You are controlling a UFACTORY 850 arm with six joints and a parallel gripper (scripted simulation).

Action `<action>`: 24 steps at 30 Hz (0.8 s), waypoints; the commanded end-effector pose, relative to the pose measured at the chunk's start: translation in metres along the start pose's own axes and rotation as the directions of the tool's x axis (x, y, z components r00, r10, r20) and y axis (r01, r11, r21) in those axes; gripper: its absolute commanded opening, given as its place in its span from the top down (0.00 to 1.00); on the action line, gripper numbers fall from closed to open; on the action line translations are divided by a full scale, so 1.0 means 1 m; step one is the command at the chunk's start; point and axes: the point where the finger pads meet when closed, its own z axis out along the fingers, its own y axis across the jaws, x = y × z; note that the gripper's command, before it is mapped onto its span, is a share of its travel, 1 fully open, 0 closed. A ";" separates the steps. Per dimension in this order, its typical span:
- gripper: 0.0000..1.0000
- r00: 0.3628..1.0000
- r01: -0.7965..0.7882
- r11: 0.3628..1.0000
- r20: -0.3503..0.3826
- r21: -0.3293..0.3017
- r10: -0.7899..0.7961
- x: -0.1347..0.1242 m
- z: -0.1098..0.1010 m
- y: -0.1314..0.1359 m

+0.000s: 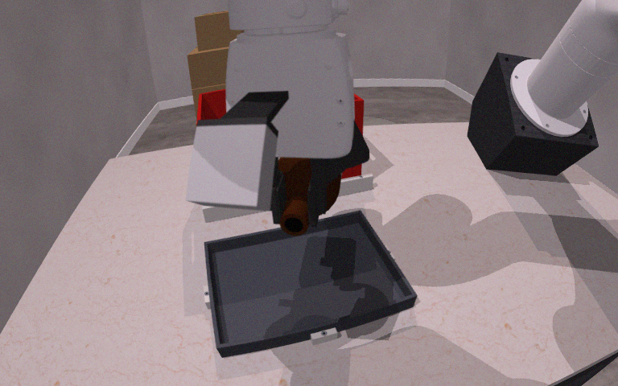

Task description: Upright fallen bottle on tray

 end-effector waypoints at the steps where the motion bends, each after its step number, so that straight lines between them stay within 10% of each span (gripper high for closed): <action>1: 1.00 1.000 0.000 1.000 0.000 -0.001 0.000 0.000 -0.006 0.001; 24: 1.00 1.000 0.000 1.000 0.000 -0.001 0.000 0.000 -0.025 0.001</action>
